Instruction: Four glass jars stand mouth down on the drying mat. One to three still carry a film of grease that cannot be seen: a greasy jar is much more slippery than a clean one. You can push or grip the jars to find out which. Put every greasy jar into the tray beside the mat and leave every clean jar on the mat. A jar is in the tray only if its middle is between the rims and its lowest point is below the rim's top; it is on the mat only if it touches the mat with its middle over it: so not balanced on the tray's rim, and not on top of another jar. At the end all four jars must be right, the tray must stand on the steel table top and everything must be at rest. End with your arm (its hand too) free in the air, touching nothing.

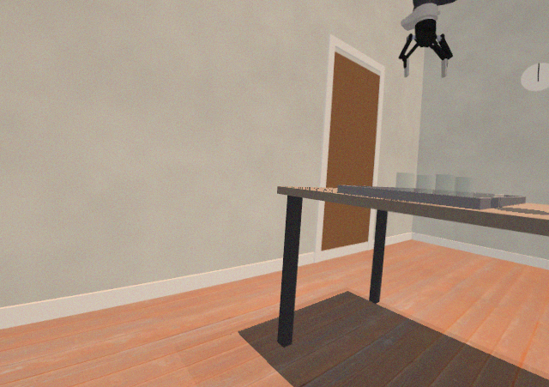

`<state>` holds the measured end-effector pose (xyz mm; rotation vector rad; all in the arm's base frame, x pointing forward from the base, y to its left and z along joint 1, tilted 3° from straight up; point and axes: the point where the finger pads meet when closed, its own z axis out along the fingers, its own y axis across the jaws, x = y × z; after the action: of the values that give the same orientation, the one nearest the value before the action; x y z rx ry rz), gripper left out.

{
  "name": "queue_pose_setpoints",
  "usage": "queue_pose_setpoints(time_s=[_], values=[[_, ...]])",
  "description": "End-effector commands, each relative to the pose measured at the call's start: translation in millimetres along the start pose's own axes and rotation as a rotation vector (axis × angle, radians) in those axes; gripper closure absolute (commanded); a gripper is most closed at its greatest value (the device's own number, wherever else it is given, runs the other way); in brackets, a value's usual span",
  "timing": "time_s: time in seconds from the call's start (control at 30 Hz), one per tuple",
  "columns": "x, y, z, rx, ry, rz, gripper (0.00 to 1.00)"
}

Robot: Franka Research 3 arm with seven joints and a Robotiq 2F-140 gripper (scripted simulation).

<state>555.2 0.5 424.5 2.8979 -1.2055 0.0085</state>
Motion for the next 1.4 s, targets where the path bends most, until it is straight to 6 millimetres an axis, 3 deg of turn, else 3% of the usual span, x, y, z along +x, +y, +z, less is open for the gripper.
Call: queue_pose_setpoints(time_s=[0.0,0.63,0.67,0.97,1.0,1.23,1.27,1.37], values=[[-0.2,0.9,0.5,0.001,-0.006,-0.003,0.00],[-0.2,0.9,0.5,0.001,-0.006,-0.003,0.00],[-0.4,3.4,15.6,0.001,-0.005,0.150,0.00],[-0.4,3.4,15.6,0.001,-0.005,0.150,0.00],[-2.3,8.4,32.4,-0.007,-0.016,0.246,0.00],[-2.3,8.4,32.4,-0.007,-0.016,0.246,0.00],[-4.5,13.5,48.8,-0.016,-0.028,0.332,0.00],[-4.5,13.5,48.8,-0.016,-0.028,0.332,0.00]])
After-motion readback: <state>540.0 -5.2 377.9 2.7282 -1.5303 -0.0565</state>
